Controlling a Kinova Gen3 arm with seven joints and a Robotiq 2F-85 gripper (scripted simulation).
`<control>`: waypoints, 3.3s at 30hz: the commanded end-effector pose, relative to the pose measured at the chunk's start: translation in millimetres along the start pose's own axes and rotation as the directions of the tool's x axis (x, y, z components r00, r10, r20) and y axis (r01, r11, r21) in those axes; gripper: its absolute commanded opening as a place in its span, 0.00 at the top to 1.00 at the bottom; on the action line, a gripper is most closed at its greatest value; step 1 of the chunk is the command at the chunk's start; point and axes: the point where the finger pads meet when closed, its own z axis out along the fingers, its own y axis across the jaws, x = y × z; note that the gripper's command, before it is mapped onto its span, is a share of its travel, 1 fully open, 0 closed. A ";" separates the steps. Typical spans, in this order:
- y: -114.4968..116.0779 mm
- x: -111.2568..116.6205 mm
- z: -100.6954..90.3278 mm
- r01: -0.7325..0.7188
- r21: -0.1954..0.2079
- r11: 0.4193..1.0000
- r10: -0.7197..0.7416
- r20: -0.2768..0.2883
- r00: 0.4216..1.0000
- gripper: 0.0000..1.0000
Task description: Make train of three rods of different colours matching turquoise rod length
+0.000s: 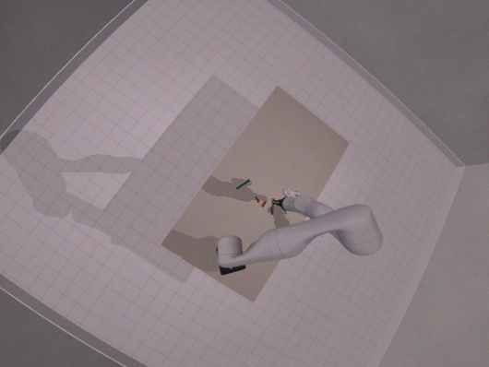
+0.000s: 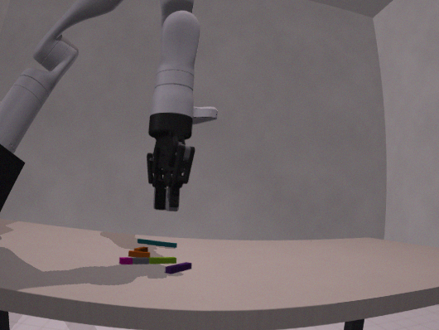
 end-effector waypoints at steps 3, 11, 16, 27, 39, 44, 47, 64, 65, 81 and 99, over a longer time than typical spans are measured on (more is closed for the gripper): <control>-0.4 -0.5 -1.7 0.008 -0.001 1.000 -0.008 0.002 1.000 0.00; -0.4 -0.5 -2.0 0.008 -0.001 1.000 -0.008 0.002 1.000 0.00; -1.8 -1.5 -10.1 0.008 0.003 1.000 -0.008 0.005 1.000 0.00; -0.9 -0.5 -54.0 0.008 0.006 1.000 -0.008 0.006 1.000 0.00; 1.9 1.8 -90.1 0.008 -0.003 1.000 -0.008 -0.002 1.000 0.00; 0.2 0.5 -90.3 0.008 0.000 1.000 -0.008 0.001 1.000 0.00; 0.2 0.5 -90.3 0.008 0.000 1.000 -0.008 0.001 1.000 0.00; 0.2 0.5 -90.3 0.008 0.000 1.000 -0.008 0.001 1.000 0.00; 0.2 0.5 -90.3 0.008 0.000 1.000 -0.008 0.001 1.000 0.00; 0.2 0.5 -90.3 0.008 0.000 1.000 -0.008 0.001 1.000 0.00; 0.2 0.5 -90.3 0.008 0.000 1.000 -0.008 0.001 1.000 0.00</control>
